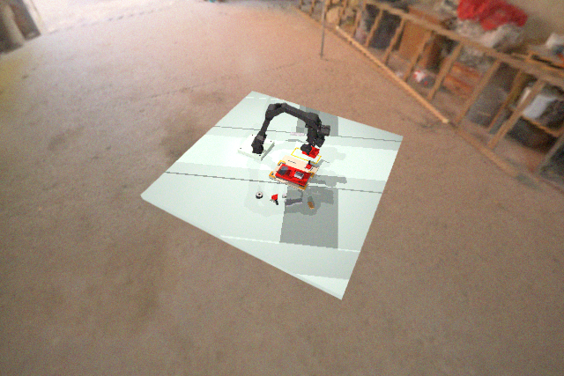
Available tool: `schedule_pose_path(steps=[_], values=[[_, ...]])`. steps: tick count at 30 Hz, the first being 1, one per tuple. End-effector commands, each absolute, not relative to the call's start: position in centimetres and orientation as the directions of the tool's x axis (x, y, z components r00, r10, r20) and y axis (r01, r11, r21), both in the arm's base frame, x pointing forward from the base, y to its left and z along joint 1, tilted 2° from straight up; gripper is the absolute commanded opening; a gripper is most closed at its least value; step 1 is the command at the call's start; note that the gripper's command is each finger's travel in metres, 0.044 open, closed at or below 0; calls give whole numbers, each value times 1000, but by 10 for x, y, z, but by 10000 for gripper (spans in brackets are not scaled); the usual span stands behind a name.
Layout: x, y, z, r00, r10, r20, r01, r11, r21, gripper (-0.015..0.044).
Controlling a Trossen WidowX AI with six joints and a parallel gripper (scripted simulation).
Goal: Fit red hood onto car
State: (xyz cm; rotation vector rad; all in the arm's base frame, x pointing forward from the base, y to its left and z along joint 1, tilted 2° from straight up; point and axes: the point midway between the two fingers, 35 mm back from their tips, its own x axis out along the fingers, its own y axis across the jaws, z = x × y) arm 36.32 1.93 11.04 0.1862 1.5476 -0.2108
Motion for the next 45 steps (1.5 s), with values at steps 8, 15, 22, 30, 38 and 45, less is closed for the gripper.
schedule_pose_path(steps=[8, 15, 22, 30, 38, 45], values=[[362, -20, 116, 25, -16, -1000, 228, 974, -10, 0], [358, -47, 117, 23, -20, -1000, 213, 977, -15, 0], [353, -73, 118, 21, -24, -999, 199, 980, -20, 0], [344, -102, 120, 18, -29, -999, 181, 983, -25, 0], [333, -130, 121, 15, -33, -999, 164, 986, -30, 0], [329, -140, 120, 13, -35, -999, 157, 987, -32, 0]])
